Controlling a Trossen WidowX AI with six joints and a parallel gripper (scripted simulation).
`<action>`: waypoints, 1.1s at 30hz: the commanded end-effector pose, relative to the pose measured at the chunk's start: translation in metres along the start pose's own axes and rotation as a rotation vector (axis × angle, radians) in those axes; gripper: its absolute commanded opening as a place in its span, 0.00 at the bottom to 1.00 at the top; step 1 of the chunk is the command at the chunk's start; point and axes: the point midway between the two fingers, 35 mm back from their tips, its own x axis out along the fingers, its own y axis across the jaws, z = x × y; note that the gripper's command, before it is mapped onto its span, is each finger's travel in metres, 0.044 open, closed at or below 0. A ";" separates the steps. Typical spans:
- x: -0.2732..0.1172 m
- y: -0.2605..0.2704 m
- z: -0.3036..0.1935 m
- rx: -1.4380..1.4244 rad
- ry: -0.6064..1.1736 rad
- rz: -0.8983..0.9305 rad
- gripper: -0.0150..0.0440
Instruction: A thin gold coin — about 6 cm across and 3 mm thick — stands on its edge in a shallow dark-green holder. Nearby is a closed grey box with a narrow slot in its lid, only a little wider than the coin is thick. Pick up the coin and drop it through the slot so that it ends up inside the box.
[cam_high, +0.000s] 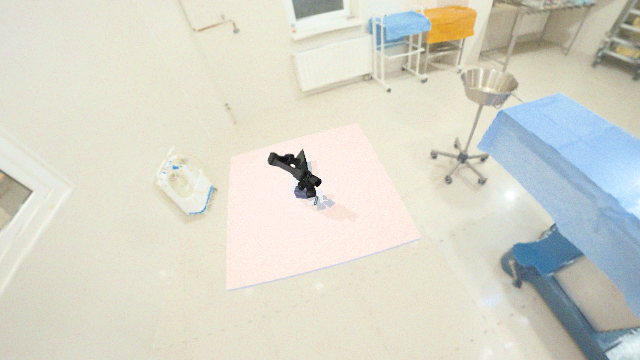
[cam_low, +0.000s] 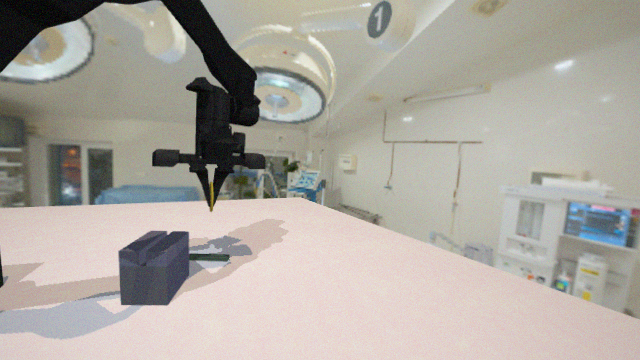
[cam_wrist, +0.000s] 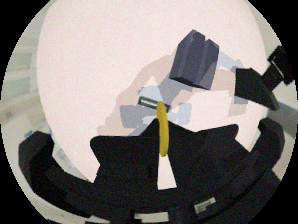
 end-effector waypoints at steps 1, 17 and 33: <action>0.000 0.000 0.002 0.121 -0.002 0.000 0.25; -0.002 -0.007 0.014 0.311 -0.003 0.000 0.25; -0.003 -0.035 0.046 0.295 -0.002 -0.008 0.25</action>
